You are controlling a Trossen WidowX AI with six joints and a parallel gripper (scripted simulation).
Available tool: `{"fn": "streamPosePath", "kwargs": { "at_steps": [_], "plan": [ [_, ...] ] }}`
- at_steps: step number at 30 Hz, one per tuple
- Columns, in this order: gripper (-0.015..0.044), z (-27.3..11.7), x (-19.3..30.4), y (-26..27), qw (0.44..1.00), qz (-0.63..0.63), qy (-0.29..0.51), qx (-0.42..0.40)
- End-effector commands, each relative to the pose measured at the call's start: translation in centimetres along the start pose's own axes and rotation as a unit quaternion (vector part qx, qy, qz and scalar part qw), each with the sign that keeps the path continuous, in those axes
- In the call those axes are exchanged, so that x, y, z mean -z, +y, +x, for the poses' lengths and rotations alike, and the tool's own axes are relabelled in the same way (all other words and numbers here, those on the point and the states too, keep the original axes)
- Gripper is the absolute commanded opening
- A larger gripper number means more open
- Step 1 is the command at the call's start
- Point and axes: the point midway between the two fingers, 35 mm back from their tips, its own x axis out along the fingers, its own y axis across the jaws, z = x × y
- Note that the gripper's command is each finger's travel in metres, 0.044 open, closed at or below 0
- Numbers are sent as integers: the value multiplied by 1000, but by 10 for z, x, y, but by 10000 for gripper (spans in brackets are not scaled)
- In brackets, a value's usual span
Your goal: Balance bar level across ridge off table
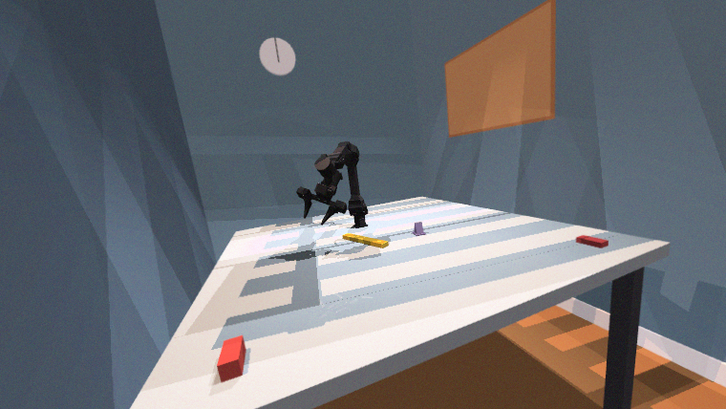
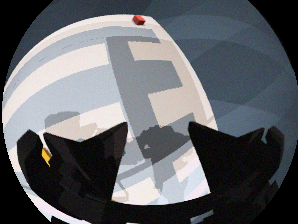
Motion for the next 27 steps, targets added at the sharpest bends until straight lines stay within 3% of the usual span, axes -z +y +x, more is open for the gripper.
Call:
{"fn": "streamPosePath", "kwargs": {
  "at_steps": [1, 10, 20, 27],
  "plan": [
    [315, -6, 9, 35, 996, -68, 24, -57],
    [315, -29, 42, 103, 959, -209, 78, -175],
    [315, -68, 87, 158, 880, -347, 136, -295],
    [315, -75, 94, 164, 865, -365, 145, -312]
  ]
}}
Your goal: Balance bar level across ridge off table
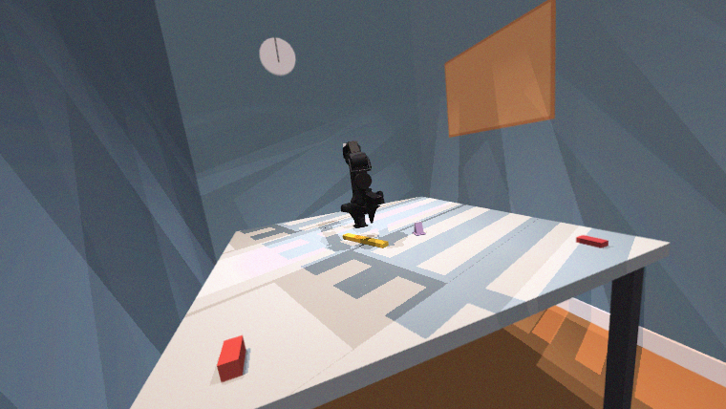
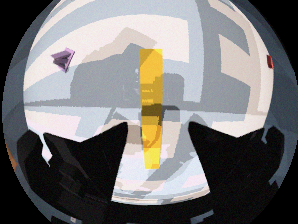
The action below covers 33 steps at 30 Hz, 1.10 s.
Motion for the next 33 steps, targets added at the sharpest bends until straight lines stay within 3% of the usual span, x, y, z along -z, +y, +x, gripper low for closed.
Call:
{"fn": "streamPosePath", "kwargs": {
  "at_steps": [1, 10, 33],
  "plan": [
    [315, 1, 0, 4, 1000, -8, 2, -9],
    [315, 44, 0, 5, 1000, -8, 2, -9],
    [315, 71, 1, 5, 1000, -8, 2, -9]
  ]
}}
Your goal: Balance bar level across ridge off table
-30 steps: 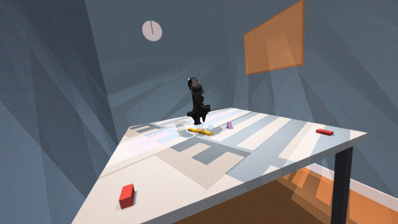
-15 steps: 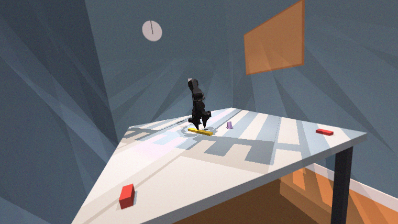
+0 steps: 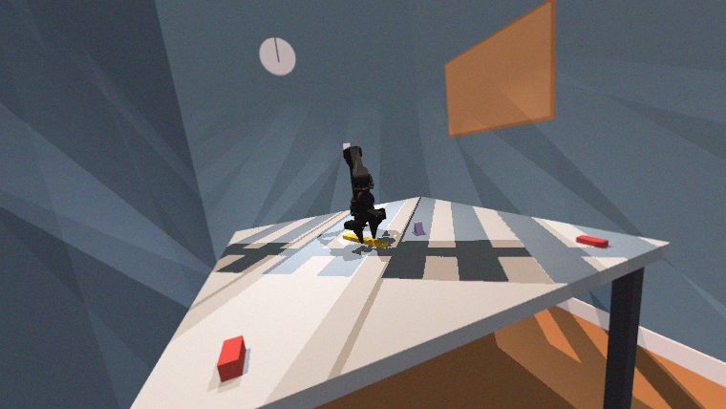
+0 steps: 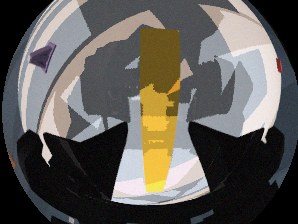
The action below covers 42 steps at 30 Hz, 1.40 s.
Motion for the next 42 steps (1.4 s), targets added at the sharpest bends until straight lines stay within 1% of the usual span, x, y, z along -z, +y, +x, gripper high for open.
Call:
{"fn": "streamPosePath", "kwargs": {
  "at_steps": [1, 12, 19, 25, 28, 29, 42],
  "plan": [
    [315, 3, 0, 1, 1000, -2, -2, -2],
    [315, 3, 0, 1, 1000, -2, -2, -2],
    [131, 3, 0, 0, 1000, 0, 0, 0],
    [91, 3, 0, 0, 1000, 0, 0, 0],
    [13, 0, 0, 0, 1000, 0, 0, 0],
    [0, -3, -1, 0, 1000, 0, 0, 0],
    [0, -35, -4, -3, 1000, -1, -1, -1]
  ]
}}
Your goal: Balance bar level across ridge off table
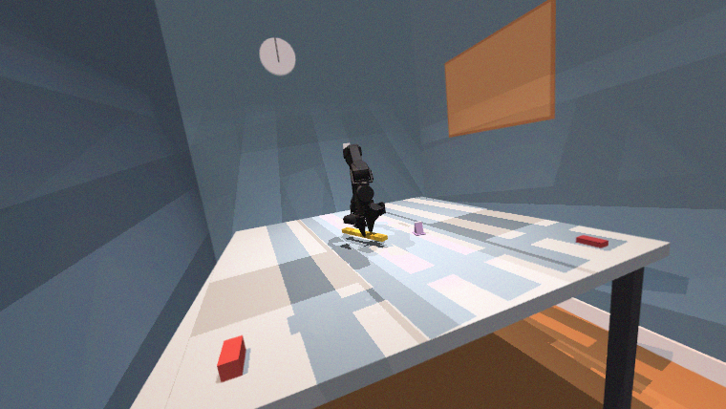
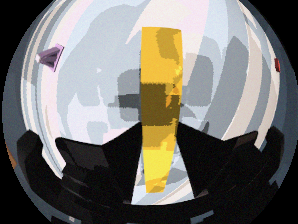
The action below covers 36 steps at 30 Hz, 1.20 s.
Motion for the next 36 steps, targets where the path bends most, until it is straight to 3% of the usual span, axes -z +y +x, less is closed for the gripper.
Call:
{"fn": "streamPosePath", "kwargs": {
  "at_steps": [1, 24, 36],
  "plan": [
    [0, -14, -2, -1, 1000, -1, -6, 3],
    [0, -73, 2, 2, 1000, -2, -7, 2],
    [0, -77, -21, 17, 999, 36, -8, 1]
  ]
}}
